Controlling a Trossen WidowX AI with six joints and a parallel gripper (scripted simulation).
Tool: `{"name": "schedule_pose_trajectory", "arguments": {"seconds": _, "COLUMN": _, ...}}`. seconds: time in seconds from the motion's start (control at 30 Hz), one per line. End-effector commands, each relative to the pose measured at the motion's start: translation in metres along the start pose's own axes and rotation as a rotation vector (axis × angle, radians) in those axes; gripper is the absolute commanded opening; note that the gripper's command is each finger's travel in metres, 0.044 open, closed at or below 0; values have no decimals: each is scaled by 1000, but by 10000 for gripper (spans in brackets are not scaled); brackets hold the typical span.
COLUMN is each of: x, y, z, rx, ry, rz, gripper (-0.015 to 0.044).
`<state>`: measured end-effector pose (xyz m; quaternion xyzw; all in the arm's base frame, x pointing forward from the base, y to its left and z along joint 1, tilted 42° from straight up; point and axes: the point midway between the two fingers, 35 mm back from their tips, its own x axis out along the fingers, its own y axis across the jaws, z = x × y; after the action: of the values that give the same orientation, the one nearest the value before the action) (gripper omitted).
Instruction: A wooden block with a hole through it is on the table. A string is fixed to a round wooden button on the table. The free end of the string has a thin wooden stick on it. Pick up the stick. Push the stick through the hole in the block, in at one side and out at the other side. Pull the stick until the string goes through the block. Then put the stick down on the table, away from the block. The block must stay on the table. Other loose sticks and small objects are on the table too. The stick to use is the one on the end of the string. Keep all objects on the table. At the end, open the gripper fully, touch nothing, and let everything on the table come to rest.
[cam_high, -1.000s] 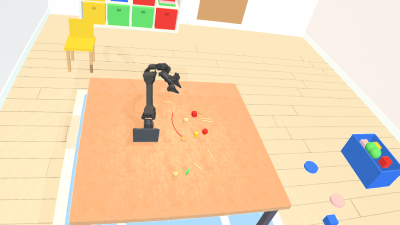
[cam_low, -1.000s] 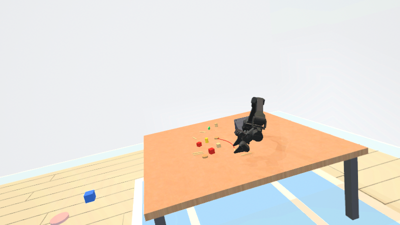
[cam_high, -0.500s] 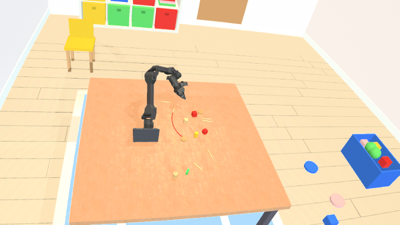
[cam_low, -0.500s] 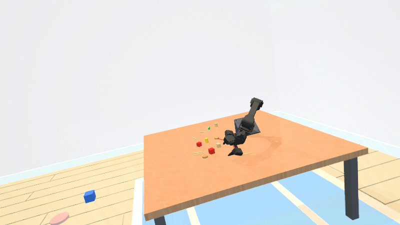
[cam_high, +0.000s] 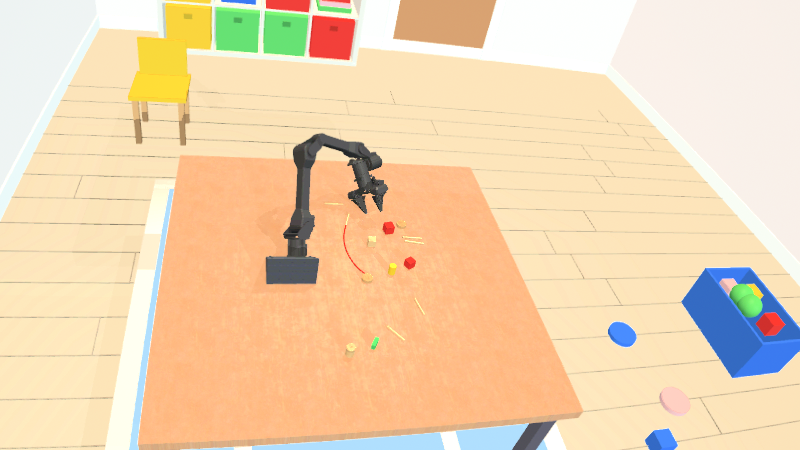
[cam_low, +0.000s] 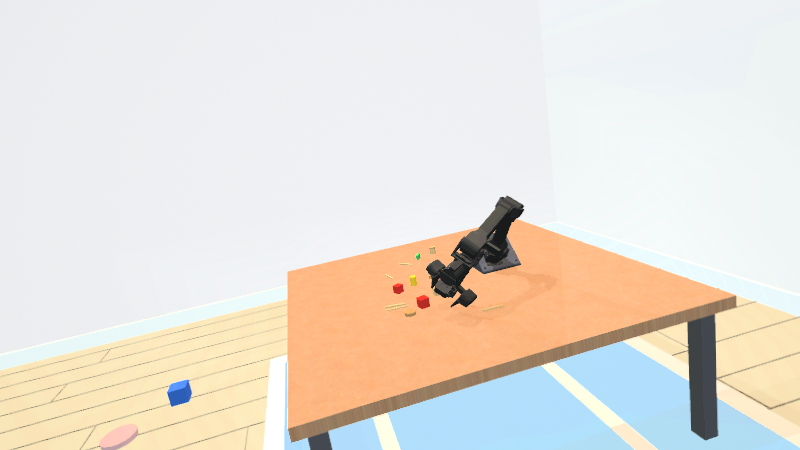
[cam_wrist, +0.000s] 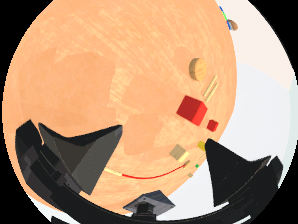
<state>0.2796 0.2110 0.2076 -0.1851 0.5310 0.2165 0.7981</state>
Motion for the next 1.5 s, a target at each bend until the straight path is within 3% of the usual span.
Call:
{"name": "schedule_pose_trajectory", "arguments": {"seconds": 0.0, "x": 38, "y": -43, "z": -35, "rx": -469, "ry": 100, "rz": 231, "gripper": 440}}
{"name": "schedule_pose_trajectory", "arguments": {"seconds": 0.57, "x": 64, "y": -85, "z": -76, "rx": -977, "ry": -139, "rz": 536, "gripper": 440}}
{"name": "schedule_pose_trajectory", "arguments": {"seconds": 1.0, "x": 68, "y": -110, "z": -98, "rx": -1254, "ry": -479, "rz": 565, "gripper": 440}}
{"name": "schedule_pose_trajectory", "arguments": {"seconds": 1.47, "x": 68, "y": -110, "z": -98, "rx": -1260, "ry": -485, "rz": 563, "gripper": 440}}
